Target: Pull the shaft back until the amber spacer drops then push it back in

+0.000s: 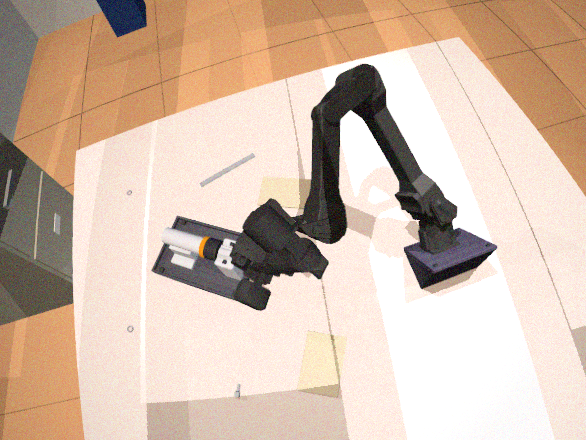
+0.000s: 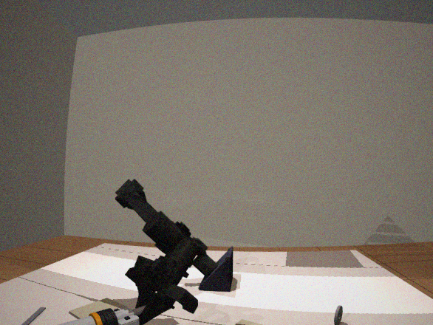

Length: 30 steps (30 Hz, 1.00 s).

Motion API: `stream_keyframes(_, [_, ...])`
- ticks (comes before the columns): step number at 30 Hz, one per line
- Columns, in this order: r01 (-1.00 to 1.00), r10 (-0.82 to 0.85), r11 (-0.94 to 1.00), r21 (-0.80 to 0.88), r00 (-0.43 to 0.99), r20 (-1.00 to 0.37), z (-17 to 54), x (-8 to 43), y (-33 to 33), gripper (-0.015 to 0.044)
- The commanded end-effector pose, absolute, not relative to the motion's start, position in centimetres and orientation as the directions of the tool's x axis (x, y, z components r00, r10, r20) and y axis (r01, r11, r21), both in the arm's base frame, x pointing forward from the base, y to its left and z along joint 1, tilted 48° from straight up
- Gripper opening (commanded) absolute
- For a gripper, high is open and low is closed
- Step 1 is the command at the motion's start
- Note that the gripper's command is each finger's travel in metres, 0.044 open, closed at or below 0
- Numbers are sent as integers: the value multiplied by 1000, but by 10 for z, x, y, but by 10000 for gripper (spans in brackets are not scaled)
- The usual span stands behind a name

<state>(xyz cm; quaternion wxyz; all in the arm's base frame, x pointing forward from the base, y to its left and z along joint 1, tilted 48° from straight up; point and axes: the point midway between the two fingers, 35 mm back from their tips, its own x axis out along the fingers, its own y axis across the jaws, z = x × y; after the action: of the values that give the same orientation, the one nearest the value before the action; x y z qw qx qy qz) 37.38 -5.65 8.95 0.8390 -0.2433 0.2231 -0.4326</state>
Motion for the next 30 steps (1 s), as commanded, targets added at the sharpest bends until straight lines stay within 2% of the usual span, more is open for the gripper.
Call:
stream_keyframes(1, [617,-834,507,-601,527,-163,89,372,-56,0])
stream_keyframes(30, [617,-834,508,-601,527,-163,82,361,-50,0])
